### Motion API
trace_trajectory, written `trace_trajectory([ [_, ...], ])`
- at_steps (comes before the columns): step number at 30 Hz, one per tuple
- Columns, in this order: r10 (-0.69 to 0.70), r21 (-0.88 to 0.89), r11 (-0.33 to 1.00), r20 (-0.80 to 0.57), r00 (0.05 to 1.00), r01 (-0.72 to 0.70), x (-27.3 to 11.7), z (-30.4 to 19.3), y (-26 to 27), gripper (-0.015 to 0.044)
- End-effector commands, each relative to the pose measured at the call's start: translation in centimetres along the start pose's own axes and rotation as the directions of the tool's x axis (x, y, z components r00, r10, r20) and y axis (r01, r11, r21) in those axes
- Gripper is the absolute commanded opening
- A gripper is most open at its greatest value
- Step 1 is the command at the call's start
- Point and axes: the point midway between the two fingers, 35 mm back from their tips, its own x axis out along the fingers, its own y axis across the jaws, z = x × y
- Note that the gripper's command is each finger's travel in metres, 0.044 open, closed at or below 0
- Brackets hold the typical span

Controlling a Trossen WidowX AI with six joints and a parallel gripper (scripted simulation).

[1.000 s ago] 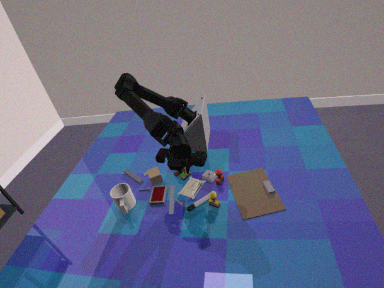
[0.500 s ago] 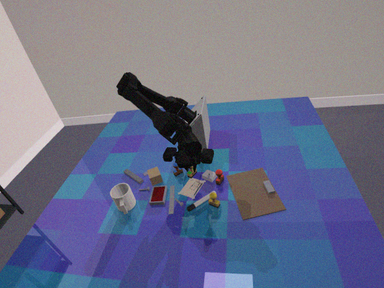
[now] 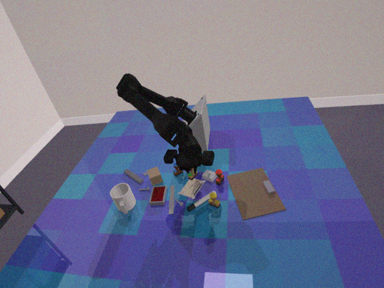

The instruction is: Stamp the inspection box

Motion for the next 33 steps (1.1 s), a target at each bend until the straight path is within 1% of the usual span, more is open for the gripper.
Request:
trace_trajectory([
  [1,-0.003,-0.006,1.0,0.003,1.0,0.003,0.2,0.0,0.0,0.0],
  [33,-0.003,-0.007,1.0,0.008,1.0,0.003,2.4,0.0,0.1,0.0],
])
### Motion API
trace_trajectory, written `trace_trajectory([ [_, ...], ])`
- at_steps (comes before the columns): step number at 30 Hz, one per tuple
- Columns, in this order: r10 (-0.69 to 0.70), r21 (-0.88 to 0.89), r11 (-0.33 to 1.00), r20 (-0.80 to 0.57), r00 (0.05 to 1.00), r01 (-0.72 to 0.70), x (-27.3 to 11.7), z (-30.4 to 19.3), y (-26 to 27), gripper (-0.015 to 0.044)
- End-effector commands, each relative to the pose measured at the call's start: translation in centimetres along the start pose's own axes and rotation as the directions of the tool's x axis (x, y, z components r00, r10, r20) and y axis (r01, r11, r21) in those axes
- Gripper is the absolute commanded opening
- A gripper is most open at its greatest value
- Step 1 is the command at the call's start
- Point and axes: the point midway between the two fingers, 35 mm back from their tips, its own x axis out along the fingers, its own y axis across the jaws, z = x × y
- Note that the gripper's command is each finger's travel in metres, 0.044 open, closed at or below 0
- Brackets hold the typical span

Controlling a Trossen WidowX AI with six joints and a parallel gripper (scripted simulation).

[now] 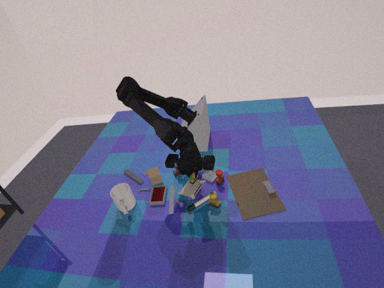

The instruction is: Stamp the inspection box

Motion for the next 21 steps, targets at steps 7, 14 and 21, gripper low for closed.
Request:
trace_trajectory([
  [7,-0.004,-0.006,1.0,0.003,1.0,0.004,0.6,0.0,0.0,0.0],
  [14,-0.004,-0.006,1.0,0.005,1.0,0.005,1.1,-0.1,0.0,0.0],
  [21,-0.005,-0.007,1.0,0.006,1.0,0.005,1.6,-0.1,0.0,0.0],
])
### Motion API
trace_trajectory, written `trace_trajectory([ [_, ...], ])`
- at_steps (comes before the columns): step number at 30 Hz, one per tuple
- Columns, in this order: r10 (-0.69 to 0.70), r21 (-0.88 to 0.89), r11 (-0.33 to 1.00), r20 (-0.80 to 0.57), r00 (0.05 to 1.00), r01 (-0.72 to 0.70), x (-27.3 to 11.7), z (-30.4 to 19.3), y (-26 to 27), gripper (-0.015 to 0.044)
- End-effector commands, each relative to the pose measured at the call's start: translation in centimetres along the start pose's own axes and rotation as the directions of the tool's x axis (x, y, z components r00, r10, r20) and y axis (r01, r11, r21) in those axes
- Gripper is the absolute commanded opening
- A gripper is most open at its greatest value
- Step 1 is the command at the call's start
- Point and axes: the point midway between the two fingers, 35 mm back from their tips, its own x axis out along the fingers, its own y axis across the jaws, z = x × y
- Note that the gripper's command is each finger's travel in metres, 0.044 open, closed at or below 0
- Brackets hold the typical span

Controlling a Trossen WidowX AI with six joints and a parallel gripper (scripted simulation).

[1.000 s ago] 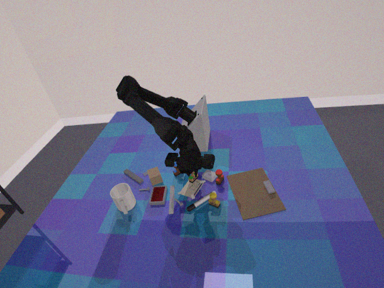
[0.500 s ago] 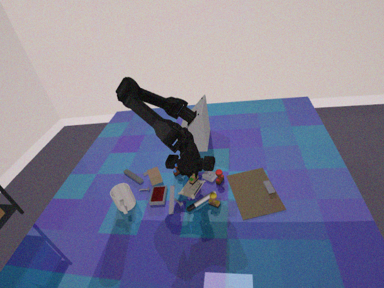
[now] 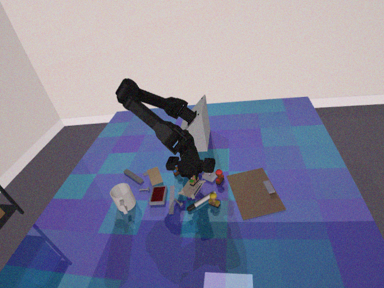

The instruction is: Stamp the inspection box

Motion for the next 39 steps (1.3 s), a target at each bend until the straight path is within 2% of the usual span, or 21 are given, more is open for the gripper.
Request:
trace_trajectory([
  [1,-0.004,-0.006,1.0,0.002,1.0,0.004,0.2,0.0,0.0,0.0],
  [39,-0.005,-0.006,1.0,0.006,1.0,0.005,1.9,-0.2,-0.1,0.0],
])
